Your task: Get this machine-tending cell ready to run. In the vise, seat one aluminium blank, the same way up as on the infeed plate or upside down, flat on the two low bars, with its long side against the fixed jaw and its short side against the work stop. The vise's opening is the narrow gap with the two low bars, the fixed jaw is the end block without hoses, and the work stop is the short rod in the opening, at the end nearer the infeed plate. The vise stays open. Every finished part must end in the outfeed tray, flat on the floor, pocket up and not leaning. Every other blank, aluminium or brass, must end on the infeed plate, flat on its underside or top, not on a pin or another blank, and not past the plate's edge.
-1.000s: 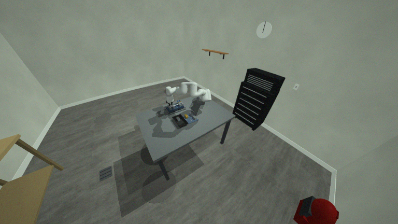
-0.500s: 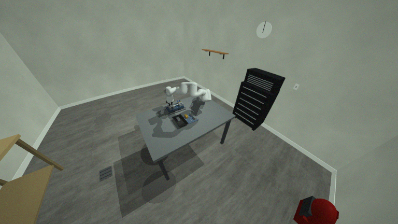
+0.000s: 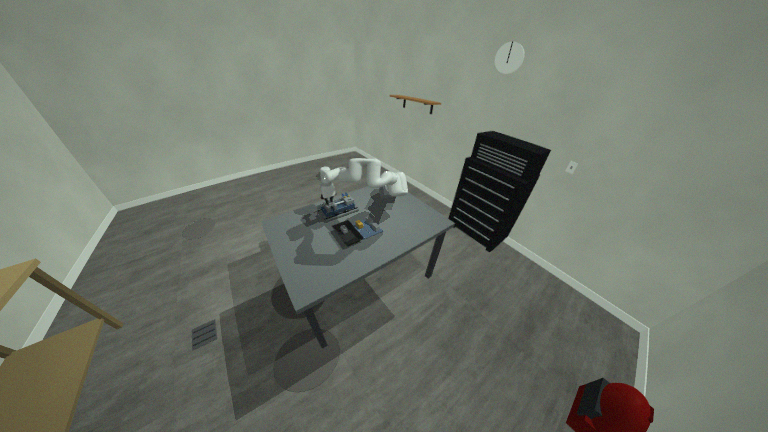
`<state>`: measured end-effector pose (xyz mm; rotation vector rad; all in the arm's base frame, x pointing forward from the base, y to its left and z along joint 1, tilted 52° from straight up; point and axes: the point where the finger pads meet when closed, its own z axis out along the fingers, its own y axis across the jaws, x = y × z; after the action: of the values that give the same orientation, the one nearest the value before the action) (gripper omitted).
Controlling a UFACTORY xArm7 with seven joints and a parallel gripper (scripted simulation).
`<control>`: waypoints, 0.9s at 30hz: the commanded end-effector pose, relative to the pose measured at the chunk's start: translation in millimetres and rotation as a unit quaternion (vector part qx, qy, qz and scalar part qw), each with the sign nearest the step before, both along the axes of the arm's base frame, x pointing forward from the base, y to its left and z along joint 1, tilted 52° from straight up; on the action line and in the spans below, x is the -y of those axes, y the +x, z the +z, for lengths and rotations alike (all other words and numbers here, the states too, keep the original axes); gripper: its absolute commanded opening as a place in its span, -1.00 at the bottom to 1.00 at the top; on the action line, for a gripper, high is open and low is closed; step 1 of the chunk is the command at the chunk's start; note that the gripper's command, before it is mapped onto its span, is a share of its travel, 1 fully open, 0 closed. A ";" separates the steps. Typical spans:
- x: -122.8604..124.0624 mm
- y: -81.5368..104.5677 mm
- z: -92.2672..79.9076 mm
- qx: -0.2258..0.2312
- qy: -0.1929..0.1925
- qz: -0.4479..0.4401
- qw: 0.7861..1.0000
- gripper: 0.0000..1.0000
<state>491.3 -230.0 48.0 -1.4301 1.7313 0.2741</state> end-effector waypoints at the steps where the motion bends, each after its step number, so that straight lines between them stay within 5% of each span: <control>1: 4.5 -1.2 2.1 0.001 -0.002 -0.003 1.000 -1.00; 27: 28.5 -18.9 25.4 0.001 -0.002 -0.003 1.000 -1.00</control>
<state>475.1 -252.9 69.6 -1.4296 1.7325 0.2721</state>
